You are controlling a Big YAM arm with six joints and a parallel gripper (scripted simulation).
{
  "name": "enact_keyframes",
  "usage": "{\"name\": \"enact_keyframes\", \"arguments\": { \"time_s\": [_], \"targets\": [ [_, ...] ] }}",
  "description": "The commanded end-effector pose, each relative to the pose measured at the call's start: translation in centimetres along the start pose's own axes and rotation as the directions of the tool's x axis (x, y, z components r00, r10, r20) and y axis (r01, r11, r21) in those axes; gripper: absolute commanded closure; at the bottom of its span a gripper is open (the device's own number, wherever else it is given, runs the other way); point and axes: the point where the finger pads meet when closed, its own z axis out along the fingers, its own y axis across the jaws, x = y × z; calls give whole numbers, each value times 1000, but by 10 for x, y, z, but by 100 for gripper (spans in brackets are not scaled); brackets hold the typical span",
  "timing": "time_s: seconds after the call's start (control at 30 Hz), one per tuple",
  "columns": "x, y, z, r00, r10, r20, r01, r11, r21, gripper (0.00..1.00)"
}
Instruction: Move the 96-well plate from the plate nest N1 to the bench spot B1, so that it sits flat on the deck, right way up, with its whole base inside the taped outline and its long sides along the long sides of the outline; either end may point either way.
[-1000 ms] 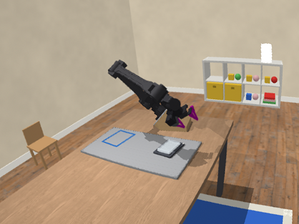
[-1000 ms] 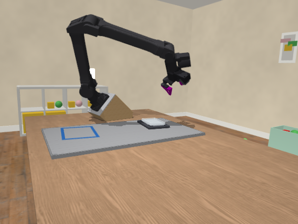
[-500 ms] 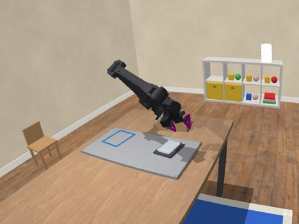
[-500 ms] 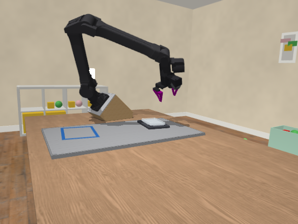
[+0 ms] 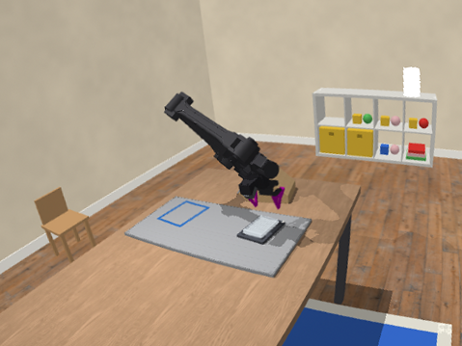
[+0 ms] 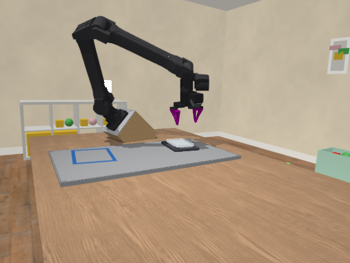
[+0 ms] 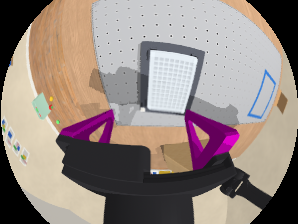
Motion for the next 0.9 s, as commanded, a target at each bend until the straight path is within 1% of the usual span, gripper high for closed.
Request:
{"name": "enact_keyframes", "arguments": {
  "time_s": [0.0, 0.03, 0.1, 0.13, 0.17, 0.2, 0.3, 0.33, 0.37, 0.4, 0.43, 0.7, 0.73, 0.77, 0.87],
  "targets": [
    [-4, -7, -7, 999, 48, 12, -48, 999, 4, 0],
    [7, -4, 0, 999, 18, 41, -20, 999, 47, 0],
    [5, -13, 2, 995, 30, 90, -38, 995, 90, 0],
    [-6, -27, 5, 994, 69, 81, -76, 993, 88, 0],
    [-10, -30, 2, 992, 85, 91, -91, 994, 68, 0],
    [-12, -33, 3, 991, 91, 96, -97, 993, 60, 0],
    [-12, -34, 4, 991, 91, 95, -97, 993, 60, 0],
    [-22, -27, -3, 989, 103, 104, -108, 993, 40, 0],
    [-13, -25, -1, 993, 64, 102, -71, 996, 61, 0],
    [-14, -15, -6, 991, 64, 122, -70, 997, 45, 0],
    [-13, -25, -1, 993, 64, 102, -71, 996, 61, 0],
    [-13, -25, -1, 993, 64, 102, -71, 996, 61, 0],
    [-5, -29, 12, 995, 49, 90, -56, 995, 81, 0],
    [-6, -33, 18, 995, 50, 81, -57, 995, 86, 0],
    [-7, -33, 23, 995, 50, 81, -57, 995, 87, 0]
  ]
}}
